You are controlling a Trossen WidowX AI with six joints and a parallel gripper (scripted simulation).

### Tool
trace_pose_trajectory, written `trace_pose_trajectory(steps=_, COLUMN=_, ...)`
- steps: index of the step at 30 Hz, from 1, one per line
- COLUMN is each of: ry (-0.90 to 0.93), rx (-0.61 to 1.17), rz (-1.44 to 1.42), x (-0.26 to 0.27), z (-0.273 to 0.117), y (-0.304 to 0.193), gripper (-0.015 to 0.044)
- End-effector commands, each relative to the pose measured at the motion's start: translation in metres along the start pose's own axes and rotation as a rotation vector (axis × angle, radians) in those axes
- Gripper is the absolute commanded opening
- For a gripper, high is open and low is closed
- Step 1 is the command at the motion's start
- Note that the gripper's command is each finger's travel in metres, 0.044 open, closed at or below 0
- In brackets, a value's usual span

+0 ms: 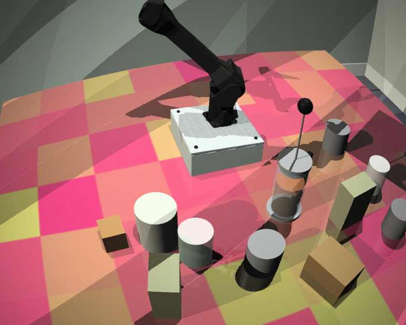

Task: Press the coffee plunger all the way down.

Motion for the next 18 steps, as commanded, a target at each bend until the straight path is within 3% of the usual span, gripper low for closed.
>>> trace_pose_trajectory(steps=1, ry=-0.200, rx=-0.052, rz=-0.142, x=-0.033, z=-0.002, y=0.003, gripper=0.0440)
trace_pose_trajectory(steps=18, ry=-0.996, rx=-0.092, rz=-0.401, x=-0.144, z=-0.059, y=0.016, gripper=0.0440)
Point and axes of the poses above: the point midway between the two fingers, 35 mm back from their tips, its own z axis out along the fingers, its own x axis across the jaws, y = z × x, the point moved 10 cm from there along -z, back along the fingers, and after that the axes turned 8 degrees about z, right-handed, at the moved point
